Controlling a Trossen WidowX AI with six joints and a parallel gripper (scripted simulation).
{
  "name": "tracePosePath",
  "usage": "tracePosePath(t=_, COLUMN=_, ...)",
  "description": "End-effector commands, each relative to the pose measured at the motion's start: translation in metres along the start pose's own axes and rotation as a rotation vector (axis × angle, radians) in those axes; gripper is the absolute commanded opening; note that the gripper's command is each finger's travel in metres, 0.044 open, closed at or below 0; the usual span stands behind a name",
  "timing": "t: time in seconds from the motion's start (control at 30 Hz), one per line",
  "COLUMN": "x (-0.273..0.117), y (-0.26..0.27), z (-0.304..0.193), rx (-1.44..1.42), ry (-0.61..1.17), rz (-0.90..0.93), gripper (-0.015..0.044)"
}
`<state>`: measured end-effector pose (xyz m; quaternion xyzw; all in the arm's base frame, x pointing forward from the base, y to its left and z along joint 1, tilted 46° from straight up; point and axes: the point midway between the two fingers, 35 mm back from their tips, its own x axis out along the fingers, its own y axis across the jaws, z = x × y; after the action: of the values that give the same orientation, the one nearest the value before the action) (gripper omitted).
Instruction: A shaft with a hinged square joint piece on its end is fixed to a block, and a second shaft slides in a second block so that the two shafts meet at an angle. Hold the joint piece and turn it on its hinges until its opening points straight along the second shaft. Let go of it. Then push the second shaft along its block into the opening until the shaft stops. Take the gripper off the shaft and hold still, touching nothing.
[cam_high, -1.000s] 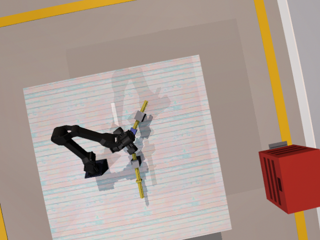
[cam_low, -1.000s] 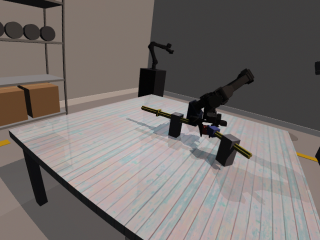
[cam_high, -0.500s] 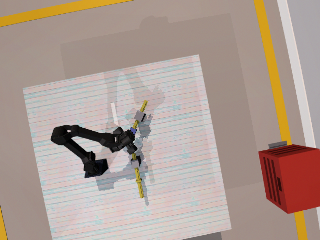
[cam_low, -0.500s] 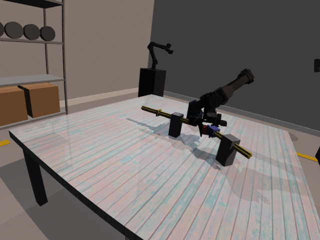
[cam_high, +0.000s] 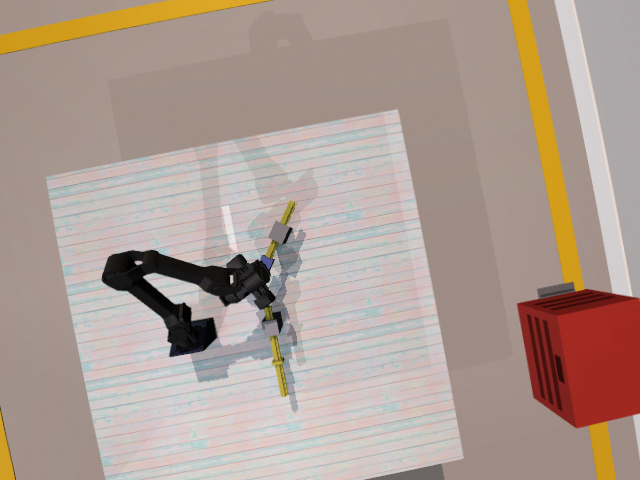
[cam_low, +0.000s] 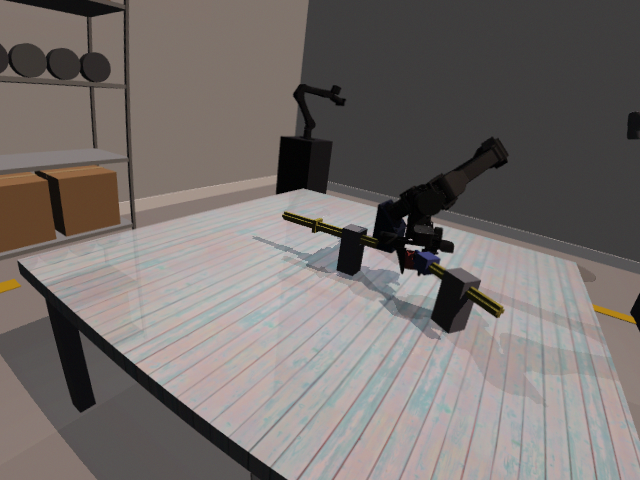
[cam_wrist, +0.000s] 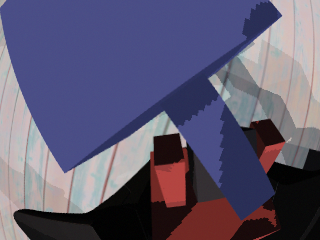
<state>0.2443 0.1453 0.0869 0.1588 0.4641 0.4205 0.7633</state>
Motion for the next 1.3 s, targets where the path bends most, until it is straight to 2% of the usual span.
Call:
tracePosePath(t=0.0, x=0.0004, y=-0.0003, z=-0.0016, rx=0.006, ry=0.003, rz=0.0, gripper=0.0182)
tracePosePath(t=1.03, x=0.0004, y=-0.0003, z=-0.0016, rx=0.006, ry=0.003, rz=0.0, gripper=0.0182)
tracePosePath(t=1.1, x=0.0, y=0.0, z=0.0, rx=0.0, ry=0.0, rz=0.0, gripper=0.0147)
tracePosePath(t=1.27, x=0.0, y=0.0, z=0.0, rx=0.0, ry=0.0, rz=0.0, gripper=0.0147)
